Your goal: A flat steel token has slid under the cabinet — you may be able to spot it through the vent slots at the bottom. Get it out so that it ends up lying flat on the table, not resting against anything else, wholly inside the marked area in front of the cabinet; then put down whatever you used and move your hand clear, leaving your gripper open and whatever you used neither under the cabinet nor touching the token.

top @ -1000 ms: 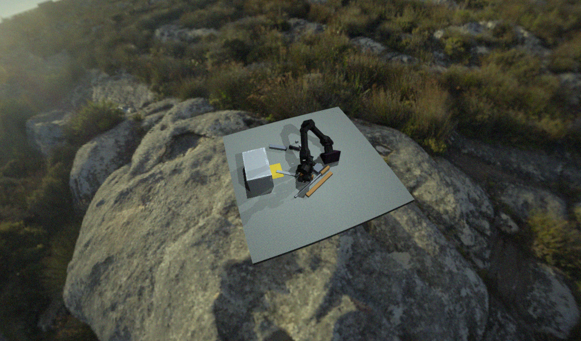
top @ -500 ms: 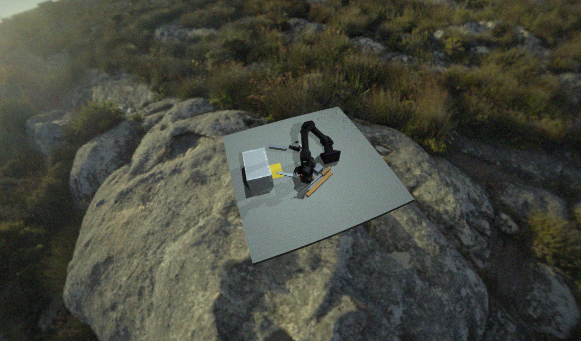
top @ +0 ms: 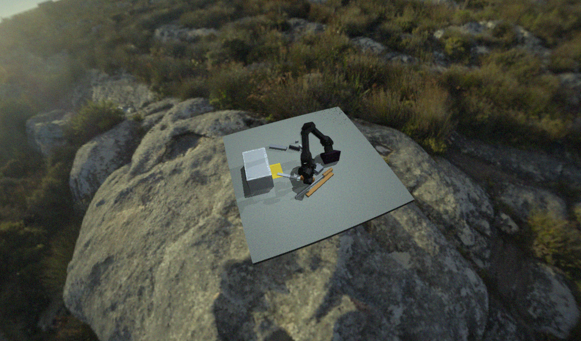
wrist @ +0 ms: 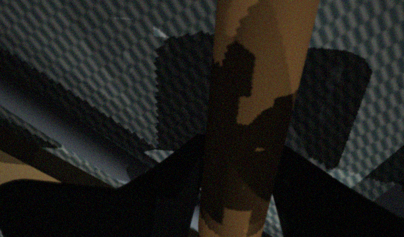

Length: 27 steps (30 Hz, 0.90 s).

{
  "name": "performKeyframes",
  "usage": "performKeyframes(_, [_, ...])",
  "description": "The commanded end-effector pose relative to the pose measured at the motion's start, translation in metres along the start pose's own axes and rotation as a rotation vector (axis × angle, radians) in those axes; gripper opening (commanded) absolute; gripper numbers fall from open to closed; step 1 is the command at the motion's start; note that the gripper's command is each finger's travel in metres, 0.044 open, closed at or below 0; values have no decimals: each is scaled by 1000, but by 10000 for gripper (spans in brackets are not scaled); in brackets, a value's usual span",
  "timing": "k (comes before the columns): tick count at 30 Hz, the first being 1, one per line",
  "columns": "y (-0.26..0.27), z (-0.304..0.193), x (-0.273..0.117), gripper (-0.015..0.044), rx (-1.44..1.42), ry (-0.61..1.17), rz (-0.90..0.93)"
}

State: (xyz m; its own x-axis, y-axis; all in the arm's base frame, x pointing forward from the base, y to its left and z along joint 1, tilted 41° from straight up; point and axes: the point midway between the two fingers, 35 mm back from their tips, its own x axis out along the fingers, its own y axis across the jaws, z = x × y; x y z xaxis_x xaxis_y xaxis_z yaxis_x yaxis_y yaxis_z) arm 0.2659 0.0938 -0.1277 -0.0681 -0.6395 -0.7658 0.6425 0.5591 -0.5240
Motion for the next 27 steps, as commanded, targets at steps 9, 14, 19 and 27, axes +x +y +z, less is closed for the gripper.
performKeyframes(9, [5,-3,-2,0,-61,2,8])
performKeyframes(14, [5,-2,-2,0,-100,2,8])
performKeyframes(19, [5,-2,-2,0,-139,2,8])
performKeyframes(27, [5,-2,-2,0,-202,1,8])
